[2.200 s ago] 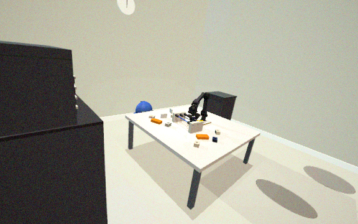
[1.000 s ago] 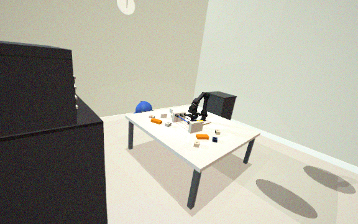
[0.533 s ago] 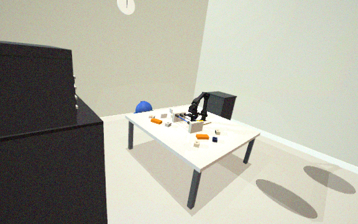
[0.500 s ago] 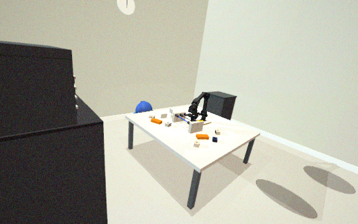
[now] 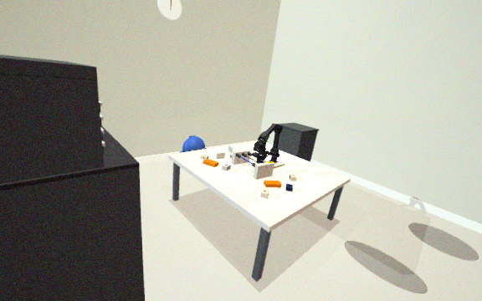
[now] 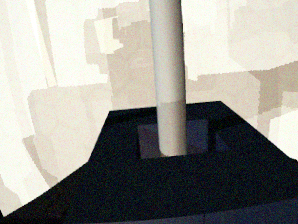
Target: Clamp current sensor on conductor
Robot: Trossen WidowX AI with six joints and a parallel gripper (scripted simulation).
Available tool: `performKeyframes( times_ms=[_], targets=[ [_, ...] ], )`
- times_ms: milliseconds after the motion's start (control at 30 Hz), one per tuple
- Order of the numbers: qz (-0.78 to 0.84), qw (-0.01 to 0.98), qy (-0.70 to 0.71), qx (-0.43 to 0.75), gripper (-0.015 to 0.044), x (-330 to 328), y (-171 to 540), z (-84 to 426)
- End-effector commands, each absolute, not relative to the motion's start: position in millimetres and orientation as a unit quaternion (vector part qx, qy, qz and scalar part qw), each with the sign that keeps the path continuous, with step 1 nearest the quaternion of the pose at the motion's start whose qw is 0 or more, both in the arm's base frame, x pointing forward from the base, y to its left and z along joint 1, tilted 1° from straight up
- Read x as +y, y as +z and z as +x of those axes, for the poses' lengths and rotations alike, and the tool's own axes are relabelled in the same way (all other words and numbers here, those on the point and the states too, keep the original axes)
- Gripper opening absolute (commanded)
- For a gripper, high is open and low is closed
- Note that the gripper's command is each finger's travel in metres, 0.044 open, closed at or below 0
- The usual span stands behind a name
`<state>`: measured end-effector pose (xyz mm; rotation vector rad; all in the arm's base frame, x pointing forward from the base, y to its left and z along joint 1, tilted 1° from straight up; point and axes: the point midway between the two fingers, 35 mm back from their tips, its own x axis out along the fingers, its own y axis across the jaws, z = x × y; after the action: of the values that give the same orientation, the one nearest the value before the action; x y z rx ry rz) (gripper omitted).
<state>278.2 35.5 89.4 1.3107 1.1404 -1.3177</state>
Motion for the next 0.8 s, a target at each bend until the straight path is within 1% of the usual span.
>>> performKeyframes(
  times_ms=[0,200,300,333,767],
  targets=[
    [0.533,0.462,-0.536,0.464,0.0289,35.5,89.4,278.2],
    [0.535,0.465,-0.534,0.461,0.044,35.4,90.0,278.1],
    [0.533,0.462,-0.536,0.464,0.0361,35.5,89.6,278.2],
    [0.533,0.462,-0.536,0.464,0.0349,35.5,89.6,278.2],
    [0.533,0.462,-0.536,0.464,0.0263,35.5,89.6,278.2]
  ],
)
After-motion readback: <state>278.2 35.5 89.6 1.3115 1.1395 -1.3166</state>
